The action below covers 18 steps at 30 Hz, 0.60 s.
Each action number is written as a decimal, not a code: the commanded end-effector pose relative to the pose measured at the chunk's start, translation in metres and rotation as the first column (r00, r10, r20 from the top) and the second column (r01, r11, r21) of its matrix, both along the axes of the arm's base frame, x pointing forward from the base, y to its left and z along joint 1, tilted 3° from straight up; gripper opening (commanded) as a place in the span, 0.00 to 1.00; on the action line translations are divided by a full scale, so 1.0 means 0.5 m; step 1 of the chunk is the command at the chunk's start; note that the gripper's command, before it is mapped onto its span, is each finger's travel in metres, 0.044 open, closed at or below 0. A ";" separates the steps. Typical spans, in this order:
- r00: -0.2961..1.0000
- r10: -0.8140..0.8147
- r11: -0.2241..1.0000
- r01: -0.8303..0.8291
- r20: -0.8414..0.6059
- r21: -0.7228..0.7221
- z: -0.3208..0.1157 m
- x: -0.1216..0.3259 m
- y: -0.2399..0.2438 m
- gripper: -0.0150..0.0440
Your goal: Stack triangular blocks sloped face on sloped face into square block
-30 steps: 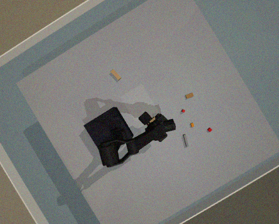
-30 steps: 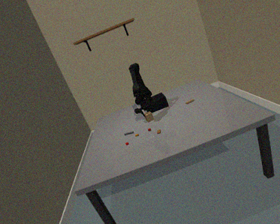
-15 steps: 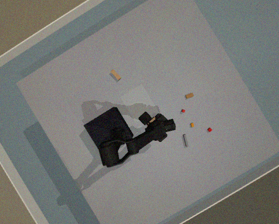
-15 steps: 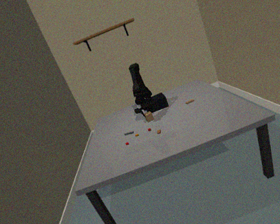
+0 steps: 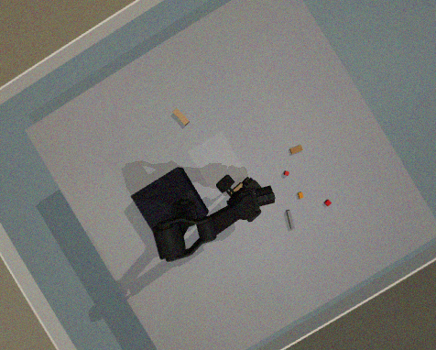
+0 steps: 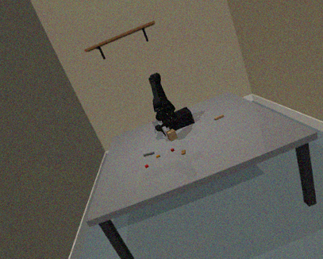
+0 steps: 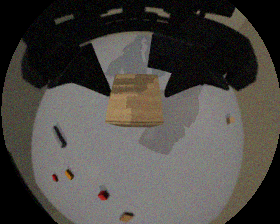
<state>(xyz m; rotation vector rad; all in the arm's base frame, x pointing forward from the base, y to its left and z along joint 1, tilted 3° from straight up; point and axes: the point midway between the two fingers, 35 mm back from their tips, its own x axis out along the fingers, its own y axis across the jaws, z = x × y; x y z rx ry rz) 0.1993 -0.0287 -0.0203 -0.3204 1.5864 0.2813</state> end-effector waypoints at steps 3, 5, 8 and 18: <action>1.000 -0.001 1.000 0.001 0.016 -0.002 0.126 0.021 0.002 1.00; 1.000 -0.001 1.000 0.001 0.016 -0.002 0.191 0.013 0.005 1.00; 1.000 -0.001 1.000 0.001 0.016 -0.002 0.214 0.008 0.007 1.00; 1.000 0.005 1.000 -0.005 0.027 -0.003 0.201 0.016 0.005 1.00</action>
